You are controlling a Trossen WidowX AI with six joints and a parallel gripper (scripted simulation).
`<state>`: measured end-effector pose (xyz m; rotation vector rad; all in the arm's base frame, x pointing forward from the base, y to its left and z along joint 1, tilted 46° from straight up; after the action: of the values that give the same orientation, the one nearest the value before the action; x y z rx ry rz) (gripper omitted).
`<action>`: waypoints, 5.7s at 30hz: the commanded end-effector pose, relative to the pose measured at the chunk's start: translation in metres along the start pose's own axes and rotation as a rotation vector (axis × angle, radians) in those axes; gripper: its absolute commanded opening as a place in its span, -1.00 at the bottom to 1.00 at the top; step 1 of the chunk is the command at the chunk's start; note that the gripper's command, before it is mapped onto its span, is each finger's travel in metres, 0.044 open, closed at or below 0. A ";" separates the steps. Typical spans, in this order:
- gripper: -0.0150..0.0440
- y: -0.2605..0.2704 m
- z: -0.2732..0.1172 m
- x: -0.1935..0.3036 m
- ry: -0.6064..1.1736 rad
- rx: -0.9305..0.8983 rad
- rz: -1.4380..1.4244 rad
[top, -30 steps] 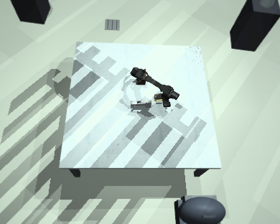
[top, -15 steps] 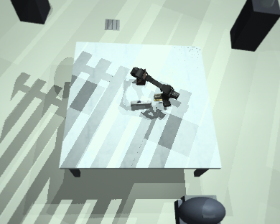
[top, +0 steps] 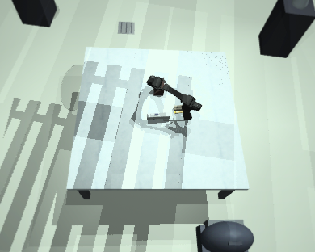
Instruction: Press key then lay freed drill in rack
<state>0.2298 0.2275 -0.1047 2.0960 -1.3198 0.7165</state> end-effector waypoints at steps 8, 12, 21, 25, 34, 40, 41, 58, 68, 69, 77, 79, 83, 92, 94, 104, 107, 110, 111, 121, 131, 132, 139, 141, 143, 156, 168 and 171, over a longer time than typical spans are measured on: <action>-0.49 -0.001 -0.006 0.001 -0.005 0.001 0.008; -0.49 -0.002 -0.007 0.001 -0.005 0.001 0.008; -0.49 -0.002 -0.010 0.001 -0.005 0.001 0.008; -0.49 -0.003 -0.012 0.002 -0.005 0.001 0.008; -0.49 0.012 -0.010 -0.005 -0.006 0.001 0.007; -0.49 0.022 -0.010 -0.010 -0.006 0.001 0.007; -0.49 0.023 -0.010 -0.010 -0.006 0.001 0.007; -0.49 0.052 -0.010 -0.022 -0.007 0.000 0.005; -0.49 0.067 -0.011 -0.026 -0.008 -0.001 0.005; -0.49 0.066 -0.009 -0.026 -0.008 -0.001 0.005; -0.49 0.066 0.007 -0.026 -0.007 -0.001 0.005; -0.49 0.066 0.010 -0.025 -0.007 -0.001 0.005; -0.49 0.067 0.014 -0.024 -0.007 -0.001 0.005; -0.49 0.066 0.021 -0.025 -0.007 -0.001 0.005; -0.49 0.065 0.023 -0.025 -0.007 -0.001 0.005; -0.49 0.064 0.031 -0.025 -0.006 -0.001 0.006; -0.49 0.064 0.033 -0.025 -0.006 -0.001 0.006; -0.49 0.065 0.036 -0.025 -0.006 -0.001 0.006; -0.49 0.065 0.037 -0.025 -0.006 -0.001 0.006; -0.49 0.067 0.042 -0.026 -0.006 -0.001 0.006; -0.49 0.068 0.044 -0.025 -0.006 -0.001 0.006; -0.49 0.068 0.044 -0.024 -0.006 -0.001 0.006; -0.49 0.068 0.044 -0.024 -0.006 -0.001 0.006; -0.49 0.068 0.044 -0.024 -0.006 -0.001 0.006; -0.49 0.068 0.044 -0.023 -0.006 -0.001 0.006; -0.49 0.068 0.044 -0.023 -0.006 -0.001 0.006; -0.49 0.067 0.044 -0.022 -0.006 -0.001 0.006; -0.49 0.067 0.044 -0.022 -0.006 -0.001 0.006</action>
<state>0.1638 0.1941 -0.1390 2.1136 -1.3369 0.7105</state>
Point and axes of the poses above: the point midway between the two fingers, 35 mm back from their tips, its own z axis out along the fingers, its own y axis across the jaws, x = y × z, the point moved 3 cm from there along -z, back along the fingers, and after that the axes turned 10 degrees about -z, right-handed, at the moved point
